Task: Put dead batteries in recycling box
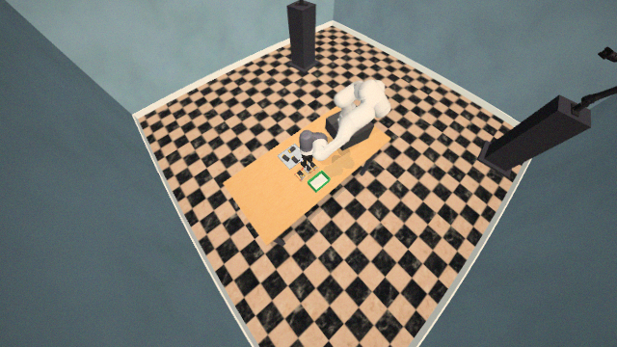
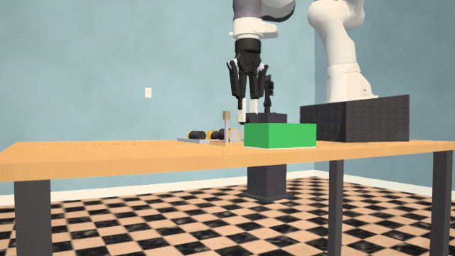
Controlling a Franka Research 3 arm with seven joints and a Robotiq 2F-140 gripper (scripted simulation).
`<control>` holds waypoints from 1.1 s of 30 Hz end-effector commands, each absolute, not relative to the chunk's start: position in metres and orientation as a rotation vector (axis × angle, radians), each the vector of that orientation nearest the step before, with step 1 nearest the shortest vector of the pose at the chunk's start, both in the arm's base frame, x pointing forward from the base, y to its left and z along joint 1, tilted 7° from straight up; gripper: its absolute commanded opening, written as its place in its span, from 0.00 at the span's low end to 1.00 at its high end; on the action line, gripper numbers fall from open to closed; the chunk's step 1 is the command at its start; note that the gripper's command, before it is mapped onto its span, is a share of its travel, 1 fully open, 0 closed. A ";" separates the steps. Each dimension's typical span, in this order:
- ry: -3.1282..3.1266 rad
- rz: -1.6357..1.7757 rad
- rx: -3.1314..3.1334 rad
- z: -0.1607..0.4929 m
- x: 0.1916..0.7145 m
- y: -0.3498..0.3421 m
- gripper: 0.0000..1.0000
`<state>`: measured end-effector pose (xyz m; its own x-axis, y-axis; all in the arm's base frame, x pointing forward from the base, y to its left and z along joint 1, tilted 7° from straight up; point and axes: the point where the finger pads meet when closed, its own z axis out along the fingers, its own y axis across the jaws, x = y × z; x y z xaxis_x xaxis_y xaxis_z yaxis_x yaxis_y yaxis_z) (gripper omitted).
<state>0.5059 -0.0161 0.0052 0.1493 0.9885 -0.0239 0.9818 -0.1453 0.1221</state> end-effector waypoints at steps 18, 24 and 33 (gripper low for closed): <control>1.986 0.091 2.287 -0.008 0.508 -0.017 0.16; 1.986 0.091 2.287 -0.008 0.508 -0.017 0.16; 1.986 0.091 2.287 -0.008 0.508 -0.017 0.16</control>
